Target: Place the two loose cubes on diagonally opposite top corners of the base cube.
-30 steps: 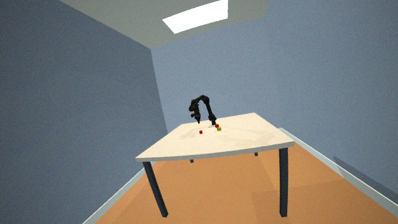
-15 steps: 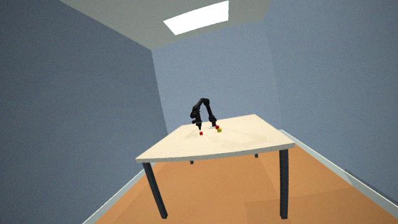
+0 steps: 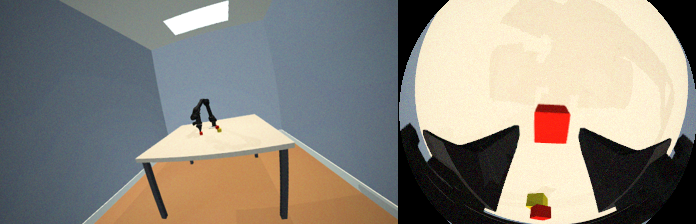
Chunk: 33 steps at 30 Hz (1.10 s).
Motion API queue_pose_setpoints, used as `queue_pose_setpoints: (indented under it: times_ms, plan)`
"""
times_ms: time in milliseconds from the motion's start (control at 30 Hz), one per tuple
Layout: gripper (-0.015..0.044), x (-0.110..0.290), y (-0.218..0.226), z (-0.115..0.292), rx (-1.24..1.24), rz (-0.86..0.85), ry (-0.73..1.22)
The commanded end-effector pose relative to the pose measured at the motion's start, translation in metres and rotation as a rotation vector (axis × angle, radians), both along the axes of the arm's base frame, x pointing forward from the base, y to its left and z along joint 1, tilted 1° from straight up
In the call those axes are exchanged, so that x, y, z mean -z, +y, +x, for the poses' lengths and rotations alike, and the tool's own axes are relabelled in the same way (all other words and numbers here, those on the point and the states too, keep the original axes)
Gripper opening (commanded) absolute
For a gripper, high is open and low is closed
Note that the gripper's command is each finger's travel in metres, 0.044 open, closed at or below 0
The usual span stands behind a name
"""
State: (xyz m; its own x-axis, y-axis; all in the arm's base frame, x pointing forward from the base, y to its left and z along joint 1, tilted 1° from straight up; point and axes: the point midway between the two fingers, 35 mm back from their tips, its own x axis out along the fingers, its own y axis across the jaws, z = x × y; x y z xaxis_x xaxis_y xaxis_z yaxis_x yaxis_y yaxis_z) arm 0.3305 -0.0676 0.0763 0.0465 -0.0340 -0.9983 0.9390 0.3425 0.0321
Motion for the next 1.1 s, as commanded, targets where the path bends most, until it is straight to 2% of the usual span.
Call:
queue_pose_setpoints:
  times_ms: [0,367,567,733,1067]
  plan:
    - [0.0265,0.01,0.001,-0.002,0.001,0.005,0.012]
    - [0.0265,0.025,0.0,-0.001,0.001,0.005,0.011]
    - [0.0107,0.025,0.0,-0.001,0.001,0.005,0.011]
    - [0.0105,0.023,0.0,-0.001,0.001,0.005,0.011]
    - [0.0105,-0.007,0.0,0.002,0.001,0.005,0.011]
